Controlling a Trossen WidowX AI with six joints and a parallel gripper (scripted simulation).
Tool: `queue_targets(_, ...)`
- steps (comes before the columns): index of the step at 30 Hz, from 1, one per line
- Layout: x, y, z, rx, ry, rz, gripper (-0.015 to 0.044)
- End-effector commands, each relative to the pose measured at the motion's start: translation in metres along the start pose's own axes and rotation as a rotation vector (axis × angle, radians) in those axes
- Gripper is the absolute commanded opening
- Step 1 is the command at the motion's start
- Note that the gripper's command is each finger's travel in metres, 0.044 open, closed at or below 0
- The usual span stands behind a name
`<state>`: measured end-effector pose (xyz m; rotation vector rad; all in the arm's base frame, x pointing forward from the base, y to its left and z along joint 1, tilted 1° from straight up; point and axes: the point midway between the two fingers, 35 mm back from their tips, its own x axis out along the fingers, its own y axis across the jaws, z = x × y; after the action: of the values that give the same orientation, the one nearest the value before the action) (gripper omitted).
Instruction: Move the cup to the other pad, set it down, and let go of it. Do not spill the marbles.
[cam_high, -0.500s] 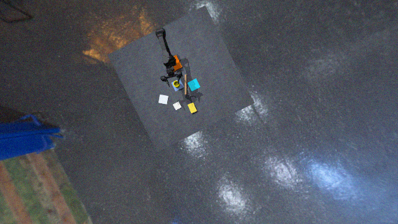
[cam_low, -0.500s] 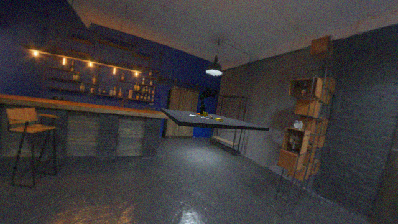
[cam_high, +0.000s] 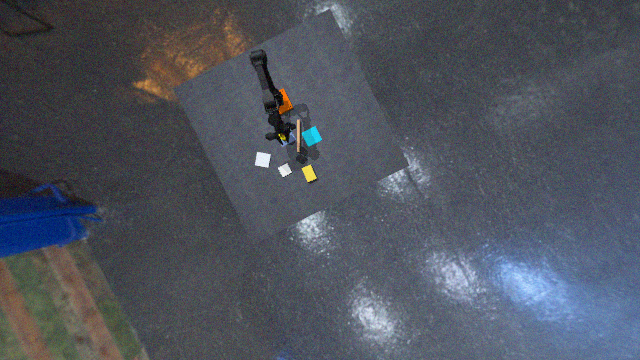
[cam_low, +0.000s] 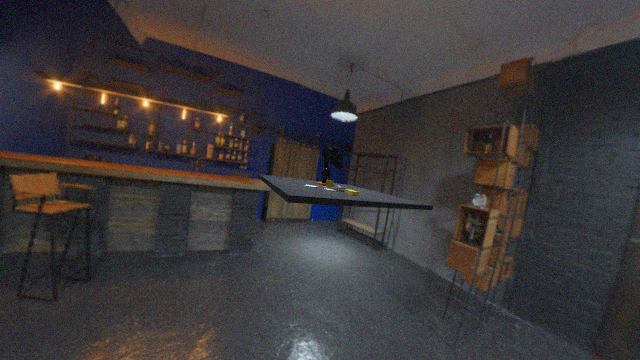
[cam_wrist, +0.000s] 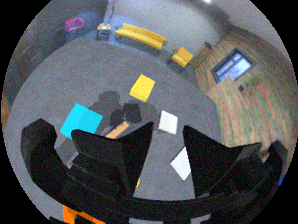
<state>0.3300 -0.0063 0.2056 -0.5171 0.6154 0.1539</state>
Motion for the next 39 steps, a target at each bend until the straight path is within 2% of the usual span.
queue_targets(1, 0.003, 0.042, -0.079, -0.462, 0.447, 0.413, 0.0167)
queue_targets(5, -0.017, 0.059, -0.108, -0.653, 0.588, 0.688, 0.0167)
queue_targets(7, -0.025, 0.062, -0.114, -0.679, 0.606, 0.734, 0.0167)
queue_targets(24, -0.026, 0.063, -0.116, -0.679, 0.606, 0.734, 0.0167)
queue_targets(39, -0.011, 0.071, -0.131, -0.679, 0.606, 0.734, 0.0167)
